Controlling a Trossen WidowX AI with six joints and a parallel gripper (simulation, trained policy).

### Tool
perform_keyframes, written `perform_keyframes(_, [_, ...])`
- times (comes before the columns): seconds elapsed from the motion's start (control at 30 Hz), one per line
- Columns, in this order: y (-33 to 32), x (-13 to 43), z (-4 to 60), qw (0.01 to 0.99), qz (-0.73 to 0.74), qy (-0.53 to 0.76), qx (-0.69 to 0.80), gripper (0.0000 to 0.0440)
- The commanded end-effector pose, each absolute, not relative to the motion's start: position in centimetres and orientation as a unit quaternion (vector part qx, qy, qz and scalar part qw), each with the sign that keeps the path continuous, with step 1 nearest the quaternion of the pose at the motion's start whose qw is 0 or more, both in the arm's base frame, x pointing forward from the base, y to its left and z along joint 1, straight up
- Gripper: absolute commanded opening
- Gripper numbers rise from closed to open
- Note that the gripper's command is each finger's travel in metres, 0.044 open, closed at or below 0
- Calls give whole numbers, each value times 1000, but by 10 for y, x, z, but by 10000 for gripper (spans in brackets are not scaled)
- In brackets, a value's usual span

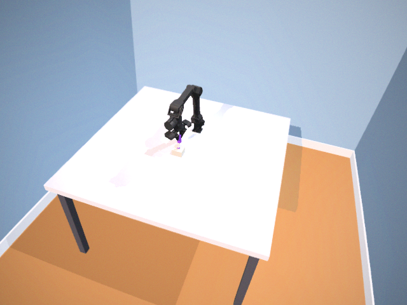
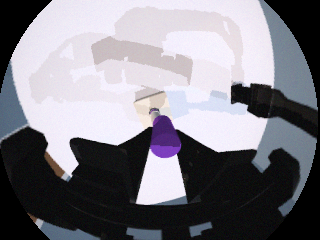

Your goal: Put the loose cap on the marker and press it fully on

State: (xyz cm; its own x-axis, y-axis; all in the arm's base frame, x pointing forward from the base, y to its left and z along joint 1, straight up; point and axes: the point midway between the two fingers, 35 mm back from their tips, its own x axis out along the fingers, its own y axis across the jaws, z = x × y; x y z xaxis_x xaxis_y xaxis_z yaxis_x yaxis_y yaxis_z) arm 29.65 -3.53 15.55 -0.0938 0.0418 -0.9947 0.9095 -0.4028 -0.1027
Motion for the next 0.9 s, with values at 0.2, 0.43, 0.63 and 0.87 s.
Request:
perform_keyframes(0.2, [-36,297,134,343,-616,421,570,0])
perform_keyframes(0.43, [-37,297,127,341,-618,422,568,0])
perform_keyframes(0.63, [-37,297,124,340,-619,423,567,0])
perform_keyframes(0.87, [-36,298,111,343,-617,427,565,0])
